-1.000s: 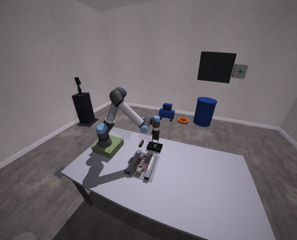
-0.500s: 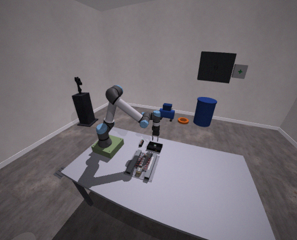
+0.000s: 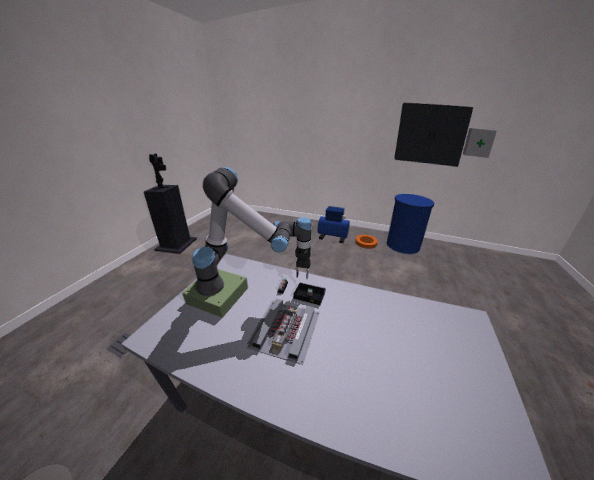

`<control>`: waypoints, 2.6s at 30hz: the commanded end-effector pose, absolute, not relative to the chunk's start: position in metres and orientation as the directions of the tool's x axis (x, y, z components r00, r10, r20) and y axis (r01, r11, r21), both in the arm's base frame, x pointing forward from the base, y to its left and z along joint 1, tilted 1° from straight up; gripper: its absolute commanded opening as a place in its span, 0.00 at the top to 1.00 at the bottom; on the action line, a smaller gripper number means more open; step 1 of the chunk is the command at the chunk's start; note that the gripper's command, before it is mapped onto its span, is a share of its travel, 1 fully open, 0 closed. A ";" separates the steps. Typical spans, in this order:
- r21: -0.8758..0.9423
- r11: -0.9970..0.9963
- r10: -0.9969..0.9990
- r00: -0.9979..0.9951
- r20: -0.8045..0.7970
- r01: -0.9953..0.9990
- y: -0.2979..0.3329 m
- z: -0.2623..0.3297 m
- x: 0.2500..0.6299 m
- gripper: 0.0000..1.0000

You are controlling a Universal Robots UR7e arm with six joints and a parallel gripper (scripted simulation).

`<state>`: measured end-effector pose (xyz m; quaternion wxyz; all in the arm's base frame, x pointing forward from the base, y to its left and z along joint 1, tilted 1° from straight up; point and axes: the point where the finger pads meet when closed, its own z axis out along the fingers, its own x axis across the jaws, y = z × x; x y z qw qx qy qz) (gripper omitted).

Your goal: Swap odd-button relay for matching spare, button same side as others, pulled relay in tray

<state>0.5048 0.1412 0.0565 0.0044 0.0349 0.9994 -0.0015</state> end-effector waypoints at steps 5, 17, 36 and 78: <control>-0.002 0.998 0.068 -0.998 -0.011 0.068 0.156 0.064 0.460 0.00; -0.002 0.998 0.068 -0.998 -0.011 0.068 0.159 0.066 0.448 0.00; -0.002 0.998 0.067 -0.998 -0.011 0.067 0.178 0.075 0.390 0.00; -0.002 0.998 0.068 -0.998 -0.010 0.068 0.181 0.077 0.379 0.00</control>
